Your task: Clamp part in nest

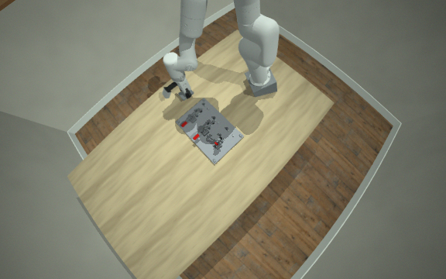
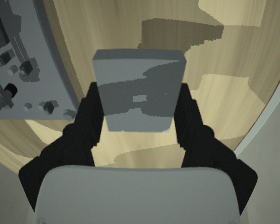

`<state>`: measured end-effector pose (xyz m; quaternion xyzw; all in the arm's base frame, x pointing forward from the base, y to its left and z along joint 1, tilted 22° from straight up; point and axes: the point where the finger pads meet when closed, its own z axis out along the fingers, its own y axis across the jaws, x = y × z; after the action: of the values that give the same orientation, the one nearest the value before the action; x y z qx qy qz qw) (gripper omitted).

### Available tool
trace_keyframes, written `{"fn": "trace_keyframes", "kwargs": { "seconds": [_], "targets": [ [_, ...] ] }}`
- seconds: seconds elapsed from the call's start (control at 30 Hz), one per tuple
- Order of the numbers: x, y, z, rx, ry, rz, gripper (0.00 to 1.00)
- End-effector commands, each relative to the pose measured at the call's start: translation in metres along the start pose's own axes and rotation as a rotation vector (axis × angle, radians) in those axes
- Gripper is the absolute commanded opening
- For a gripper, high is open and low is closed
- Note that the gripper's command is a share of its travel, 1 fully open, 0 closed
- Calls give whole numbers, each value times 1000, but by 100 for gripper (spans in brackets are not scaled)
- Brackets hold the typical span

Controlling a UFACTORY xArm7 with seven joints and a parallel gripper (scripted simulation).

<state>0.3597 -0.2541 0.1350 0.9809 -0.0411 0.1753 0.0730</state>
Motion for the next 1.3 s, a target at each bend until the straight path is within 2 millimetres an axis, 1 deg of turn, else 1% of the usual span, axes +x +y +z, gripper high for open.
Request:
{"fn": "trace_keyframes", "kwargs": {
  "seconds": [0.0,0.13,0.2,0.33,0.5,1.27],
  "targets": [
    [1,-2,-35,-15,-8,3,0],
    [1,-2,-55,-15,-8,3,0],
    [1,-2,-55,-15,-8,3,0],
    [2,-2,-69,-15,-8,3,0],
    [2,-2,-78,-15,-8,3,0],
    [2,-2,-81,-15,-8,-11,0]
  ]
}}
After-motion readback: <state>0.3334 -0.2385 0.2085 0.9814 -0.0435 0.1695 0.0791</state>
